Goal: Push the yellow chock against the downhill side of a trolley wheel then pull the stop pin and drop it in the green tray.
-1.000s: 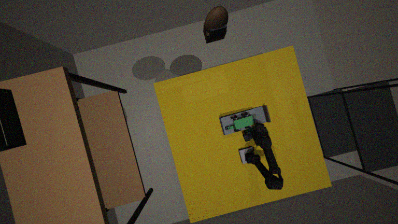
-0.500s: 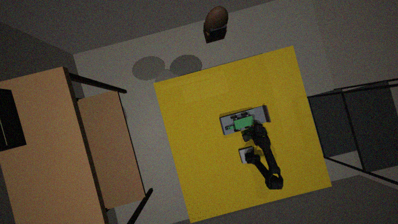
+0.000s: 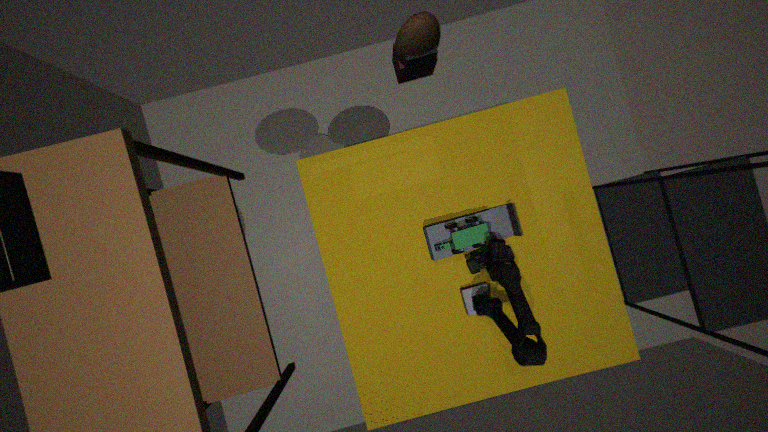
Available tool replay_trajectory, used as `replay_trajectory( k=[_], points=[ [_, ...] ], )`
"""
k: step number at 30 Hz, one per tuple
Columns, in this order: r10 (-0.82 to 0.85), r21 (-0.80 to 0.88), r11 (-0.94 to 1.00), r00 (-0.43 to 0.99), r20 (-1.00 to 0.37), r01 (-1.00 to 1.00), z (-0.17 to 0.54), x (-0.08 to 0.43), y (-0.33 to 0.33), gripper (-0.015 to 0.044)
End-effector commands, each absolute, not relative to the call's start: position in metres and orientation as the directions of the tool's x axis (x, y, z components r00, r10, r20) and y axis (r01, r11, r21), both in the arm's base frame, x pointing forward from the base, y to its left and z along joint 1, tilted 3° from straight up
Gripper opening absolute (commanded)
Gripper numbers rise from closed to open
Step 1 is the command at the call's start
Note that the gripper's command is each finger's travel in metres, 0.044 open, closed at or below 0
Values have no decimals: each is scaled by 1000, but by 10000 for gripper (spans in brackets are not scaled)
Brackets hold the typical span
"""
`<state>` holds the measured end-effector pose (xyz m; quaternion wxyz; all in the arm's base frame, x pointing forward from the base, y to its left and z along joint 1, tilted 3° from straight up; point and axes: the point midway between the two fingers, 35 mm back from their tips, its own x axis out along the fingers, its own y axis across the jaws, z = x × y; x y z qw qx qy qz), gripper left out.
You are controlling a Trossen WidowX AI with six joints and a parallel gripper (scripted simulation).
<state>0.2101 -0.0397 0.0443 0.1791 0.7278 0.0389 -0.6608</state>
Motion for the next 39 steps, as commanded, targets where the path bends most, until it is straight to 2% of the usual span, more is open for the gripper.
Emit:
replay_trajectory(
  k=[1,4,10,23,27,39],
  points=[
    [-184,211,-934,119,-976,287,42,208,-40,190],
    [-184,211,-934,119,-976,287,41,207,-40,190],
    [-180,209,-933,123,-976,293,43,209,-40,340],
    [-184,211,-934,119,-976,288,67,203,-39,340],
    [-184,211,-934,119,-976,287,76,202,-38,440],
    [-184,211,-934,119,-976,287,112,199,-38,440]
  ],
)
